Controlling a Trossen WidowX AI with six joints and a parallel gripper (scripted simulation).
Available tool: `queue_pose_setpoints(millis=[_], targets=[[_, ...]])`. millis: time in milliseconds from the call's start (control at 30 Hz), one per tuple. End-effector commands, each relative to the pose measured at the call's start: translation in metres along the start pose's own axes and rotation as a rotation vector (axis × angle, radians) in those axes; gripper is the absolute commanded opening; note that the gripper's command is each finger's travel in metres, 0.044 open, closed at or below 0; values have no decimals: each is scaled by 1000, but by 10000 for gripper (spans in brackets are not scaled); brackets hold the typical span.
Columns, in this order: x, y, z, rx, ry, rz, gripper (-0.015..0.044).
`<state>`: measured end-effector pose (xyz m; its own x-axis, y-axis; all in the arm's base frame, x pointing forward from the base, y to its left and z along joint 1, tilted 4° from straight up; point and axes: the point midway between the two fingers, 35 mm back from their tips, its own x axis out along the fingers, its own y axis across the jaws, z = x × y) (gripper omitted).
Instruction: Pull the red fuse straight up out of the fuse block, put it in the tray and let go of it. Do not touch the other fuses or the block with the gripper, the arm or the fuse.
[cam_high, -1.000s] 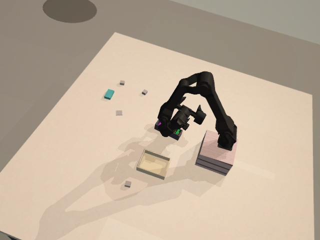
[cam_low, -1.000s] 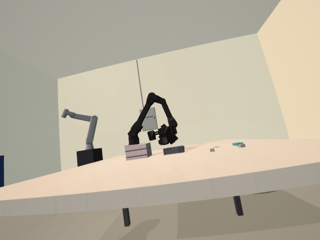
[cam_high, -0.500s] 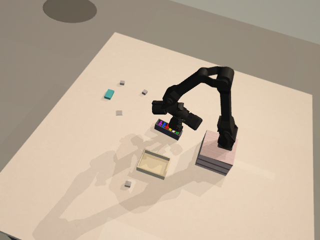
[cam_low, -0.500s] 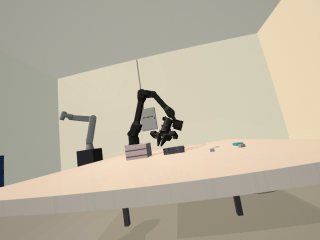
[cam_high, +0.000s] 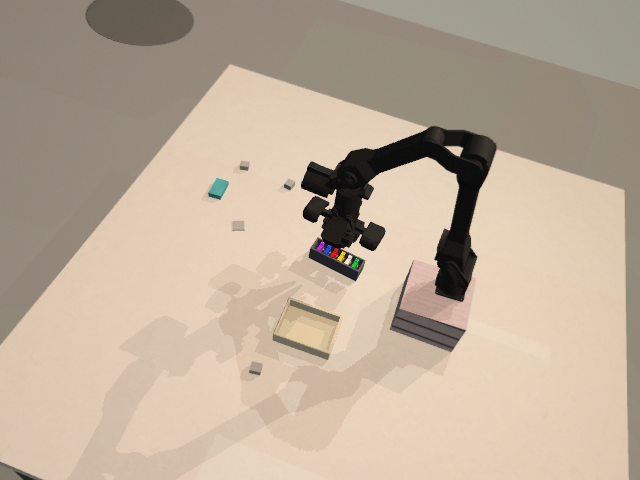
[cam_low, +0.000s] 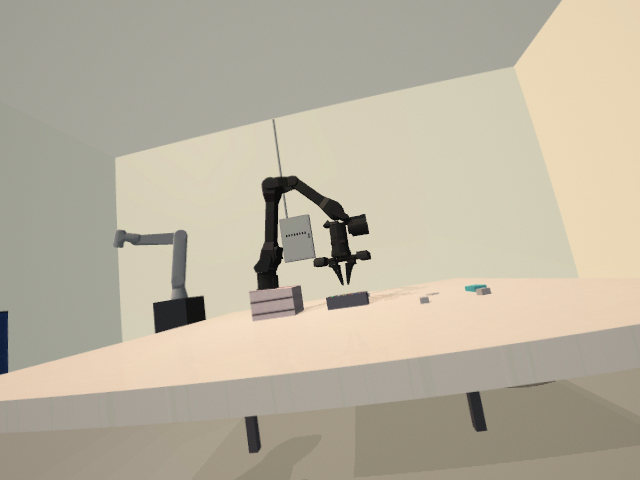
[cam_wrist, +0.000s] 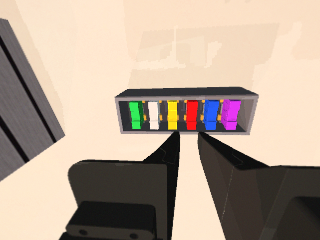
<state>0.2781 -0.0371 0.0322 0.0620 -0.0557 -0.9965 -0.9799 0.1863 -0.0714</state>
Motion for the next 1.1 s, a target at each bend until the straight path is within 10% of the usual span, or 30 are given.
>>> queue_pose_setpoints(millis=[0, 1067], targets=[[-3, -6, 3, -17, -26, -23, 71], [23, -6, 4, -17, -26, -23, 71]])
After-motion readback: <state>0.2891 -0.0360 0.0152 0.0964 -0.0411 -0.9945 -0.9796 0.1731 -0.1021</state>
